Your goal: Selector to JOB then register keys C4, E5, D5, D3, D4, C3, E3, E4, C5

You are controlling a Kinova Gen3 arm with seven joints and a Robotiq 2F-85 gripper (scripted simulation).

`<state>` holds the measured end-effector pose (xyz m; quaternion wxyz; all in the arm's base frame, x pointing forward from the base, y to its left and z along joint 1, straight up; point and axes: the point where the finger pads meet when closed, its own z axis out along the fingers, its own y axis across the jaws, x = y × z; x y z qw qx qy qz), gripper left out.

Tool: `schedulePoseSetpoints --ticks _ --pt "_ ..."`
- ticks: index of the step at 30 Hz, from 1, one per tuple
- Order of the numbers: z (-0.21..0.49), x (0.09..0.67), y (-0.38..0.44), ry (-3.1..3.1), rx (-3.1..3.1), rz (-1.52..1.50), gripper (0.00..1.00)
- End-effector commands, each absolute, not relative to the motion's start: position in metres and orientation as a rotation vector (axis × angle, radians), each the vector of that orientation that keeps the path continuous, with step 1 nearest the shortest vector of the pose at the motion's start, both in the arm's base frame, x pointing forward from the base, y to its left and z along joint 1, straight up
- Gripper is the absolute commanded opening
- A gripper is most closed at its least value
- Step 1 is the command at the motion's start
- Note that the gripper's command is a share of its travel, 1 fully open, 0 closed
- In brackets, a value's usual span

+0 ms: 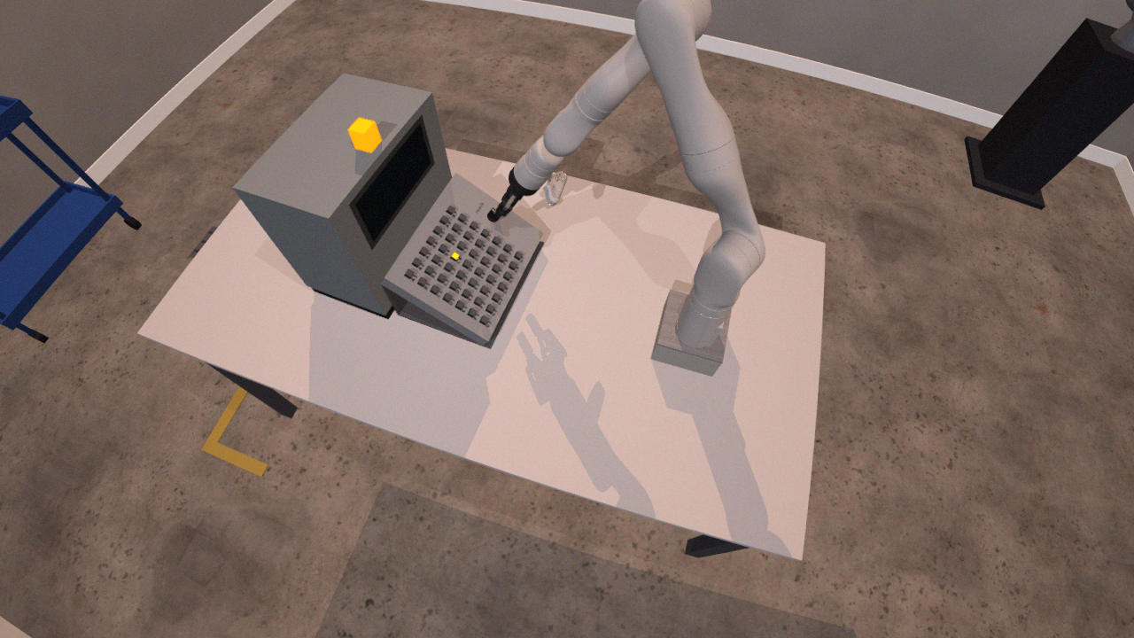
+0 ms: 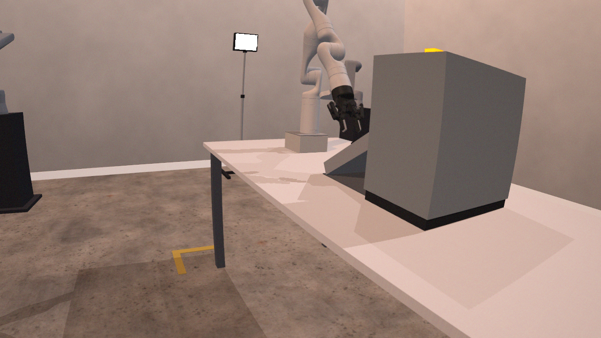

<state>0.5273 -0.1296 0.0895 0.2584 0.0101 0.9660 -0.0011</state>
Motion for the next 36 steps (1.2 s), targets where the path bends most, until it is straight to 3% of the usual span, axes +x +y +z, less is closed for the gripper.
schedulePoseSetpoints --ticks 1,36 --pt "0.0904 0.5279 -0.1298 2.617 0.027 -0.004 0.60" --pt "0.0874 0.5297 -0.1298 2.617 0.027 -0.004 0.60"
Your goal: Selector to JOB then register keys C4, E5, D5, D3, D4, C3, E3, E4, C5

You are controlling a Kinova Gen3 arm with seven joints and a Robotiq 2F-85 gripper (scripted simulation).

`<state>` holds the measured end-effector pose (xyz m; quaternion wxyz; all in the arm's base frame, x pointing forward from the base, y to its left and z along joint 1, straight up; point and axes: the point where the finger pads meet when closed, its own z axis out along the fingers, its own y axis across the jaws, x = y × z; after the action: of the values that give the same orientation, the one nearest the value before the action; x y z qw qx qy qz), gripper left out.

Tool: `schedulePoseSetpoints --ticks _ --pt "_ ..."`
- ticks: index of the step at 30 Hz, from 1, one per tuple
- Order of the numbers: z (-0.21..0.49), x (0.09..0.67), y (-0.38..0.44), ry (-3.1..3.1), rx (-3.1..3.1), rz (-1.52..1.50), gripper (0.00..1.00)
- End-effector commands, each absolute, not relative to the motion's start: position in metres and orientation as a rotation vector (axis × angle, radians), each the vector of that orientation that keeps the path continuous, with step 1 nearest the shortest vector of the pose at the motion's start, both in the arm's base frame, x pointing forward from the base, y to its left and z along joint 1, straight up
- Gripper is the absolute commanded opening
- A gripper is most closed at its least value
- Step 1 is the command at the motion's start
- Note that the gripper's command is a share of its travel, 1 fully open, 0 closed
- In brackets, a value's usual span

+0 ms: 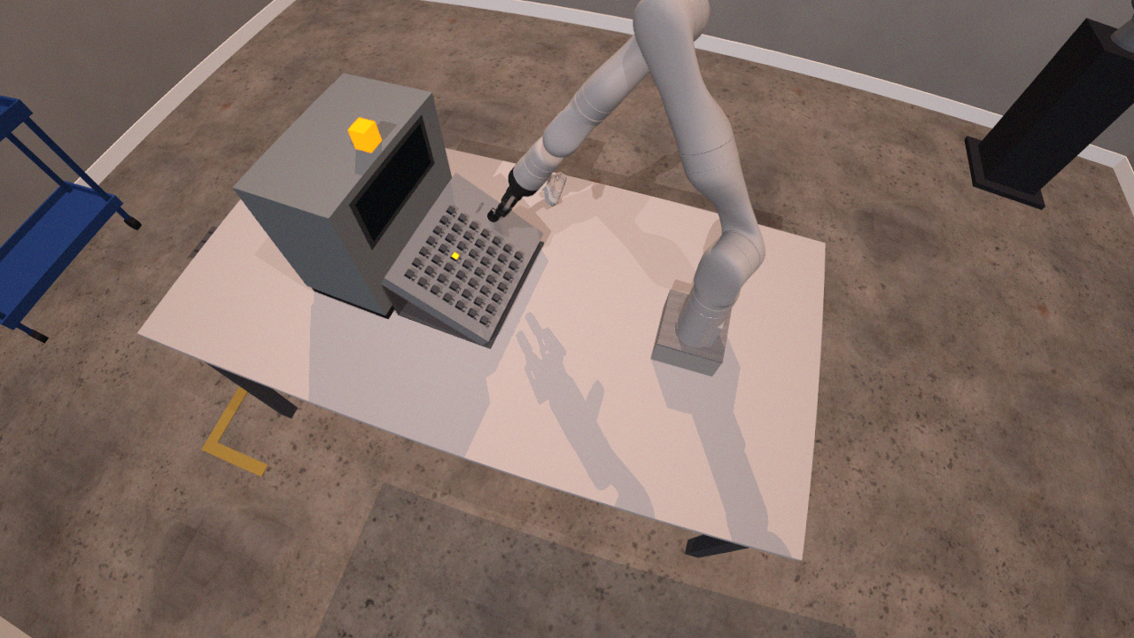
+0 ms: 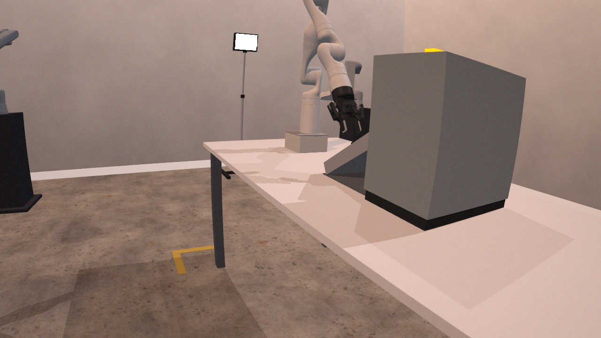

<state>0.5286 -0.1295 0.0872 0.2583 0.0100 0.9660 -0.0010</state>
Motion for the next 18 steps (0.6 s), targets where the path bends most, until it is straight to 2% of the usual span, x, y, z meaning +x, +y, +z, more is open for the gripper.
schedulePoseSetpoints --ticks 1,18 --pt "0.087 0.530 -0.130 2.617 0.027 -0.004 0.60" --pt "0.072 0.538 -0.130 2.617 0.027 -0.004 0.60"
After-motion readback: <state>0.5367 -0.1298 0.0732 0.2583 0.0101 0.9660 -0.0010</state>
